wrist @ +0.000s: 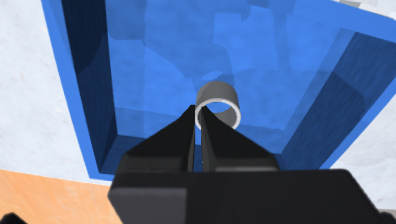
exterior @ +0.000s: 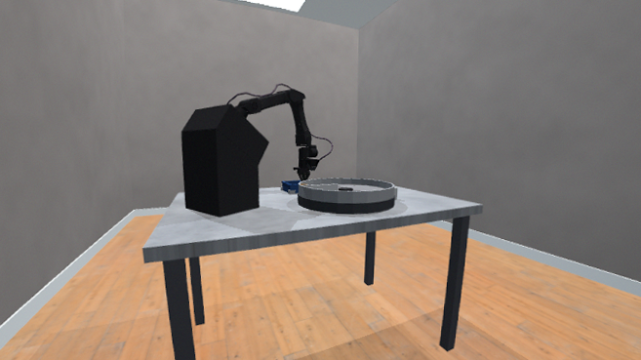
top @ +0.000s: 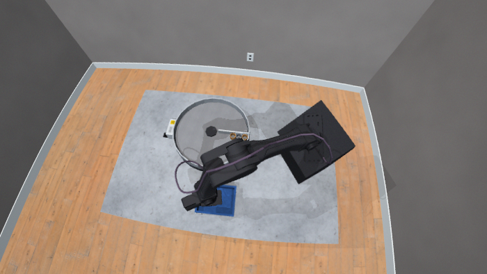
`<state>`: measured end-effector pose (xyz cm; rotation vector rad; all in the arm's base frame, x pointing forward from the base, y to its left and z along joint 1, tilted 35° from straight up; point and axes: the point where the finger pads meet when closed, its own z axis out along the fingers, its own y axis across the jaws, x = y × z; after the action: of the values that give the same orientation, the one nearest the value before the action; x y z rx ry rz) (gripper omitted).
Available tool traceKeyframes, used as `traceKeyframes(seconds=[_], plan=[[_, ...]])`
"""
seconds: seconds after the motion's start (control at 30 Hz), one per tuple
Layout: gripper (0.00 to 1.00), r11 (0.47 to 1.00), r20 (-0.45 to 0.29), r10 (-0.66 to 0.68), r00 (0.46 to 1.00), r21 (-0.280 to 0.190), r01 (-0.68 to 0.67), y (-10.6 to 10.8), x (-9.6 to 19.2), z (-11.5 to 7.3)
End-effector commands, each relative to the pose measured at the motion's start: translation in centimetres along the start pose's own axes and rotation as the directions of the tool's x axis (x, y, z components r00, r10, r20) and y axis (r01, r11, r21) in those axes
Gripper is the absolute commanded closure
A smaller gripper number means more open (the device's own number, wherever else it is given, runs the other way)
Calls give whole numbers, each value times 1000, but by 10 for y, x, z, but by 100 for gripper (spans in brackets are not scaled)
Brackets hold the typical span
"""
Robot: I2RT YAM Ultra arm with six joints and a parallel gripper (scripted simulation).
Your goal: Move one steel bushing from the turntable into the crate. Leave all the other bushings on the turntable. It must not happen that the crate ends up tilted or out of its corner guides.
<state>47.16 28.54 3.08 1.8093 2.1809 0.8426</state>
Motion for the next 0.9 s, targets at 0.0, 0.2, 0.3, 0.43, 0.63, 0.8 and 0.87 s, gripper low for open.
traceKeyframes(seconds=[0.0, 0.2, 0.3, 0.43, 0.63, 0.8, 0.87], plan=[[100, 999, 2, 7, 1000, -37, -7, 20, -3, -13], [100, 999, 2, 7, 1000, -37, -7, 20, -3, -13], [100, 999, 2, 7, 1000, -37, -7, 20, -3, -13], [100, 999, 2, 7, 1000, -37, -7, 20, -3, -13], [100, 999, 2, 7, 1000, -37, -7, 20, -3, -13], [100, 999, 2, 7, 1000, -35, -7, 19, -3, -12], [100, 999, 3, 6, 1000, -33, -6, 19, -3, -11]])
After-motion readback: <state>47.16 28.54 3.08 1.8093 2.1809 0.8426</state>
